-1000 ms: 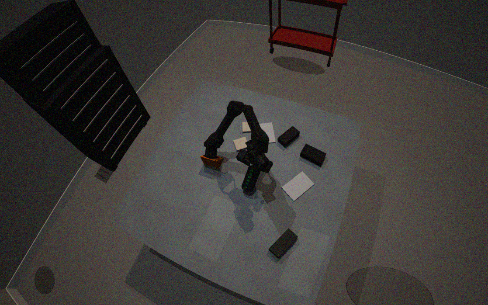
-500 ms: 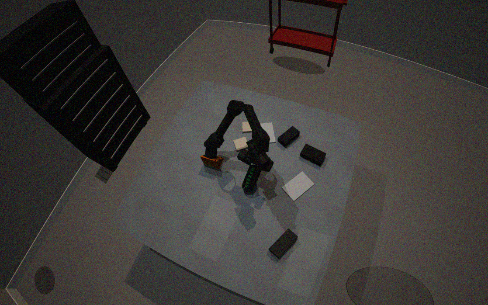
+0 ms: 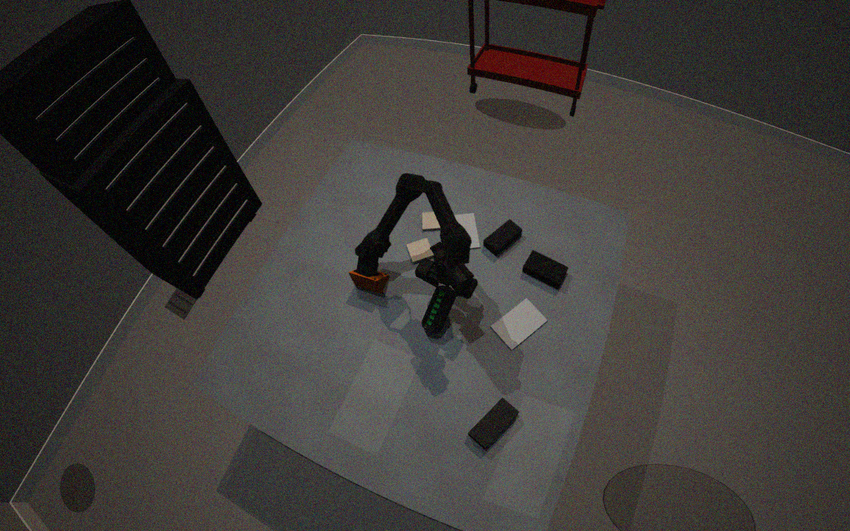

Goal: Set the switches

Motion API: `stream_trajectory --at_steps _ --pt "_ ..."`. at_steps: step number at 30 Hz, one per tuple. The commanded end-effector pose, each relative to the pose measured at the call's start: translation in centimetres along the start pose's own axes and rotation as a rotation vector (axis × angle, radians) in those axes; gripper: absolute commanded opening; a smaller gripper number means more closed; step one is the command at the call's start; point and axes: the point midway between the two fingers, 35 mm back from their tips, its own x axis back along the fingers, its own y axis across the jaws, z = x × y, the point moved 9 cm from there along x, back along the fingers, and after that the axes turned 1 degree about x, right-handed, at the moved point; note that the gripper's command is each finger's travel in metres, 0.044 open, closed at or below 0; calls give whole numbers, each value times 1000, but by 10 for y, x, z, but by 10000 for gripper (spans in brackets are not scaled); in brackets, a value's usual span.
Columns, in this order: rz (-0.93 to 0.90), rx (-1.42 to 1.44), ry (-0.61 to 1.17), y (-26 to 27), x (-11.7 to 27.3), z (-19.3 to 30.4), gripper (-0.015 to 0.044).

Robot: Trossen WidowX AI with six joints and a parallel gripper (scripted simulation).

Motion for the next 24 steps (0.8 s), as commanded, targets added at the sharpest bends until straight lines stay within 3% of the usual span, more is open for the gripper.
stream_trajectory --at_steps 1,24 --pt "2 -7 -1 1 -3 -1 336" --pt "3 -7 0 -2 -12 -2 336"
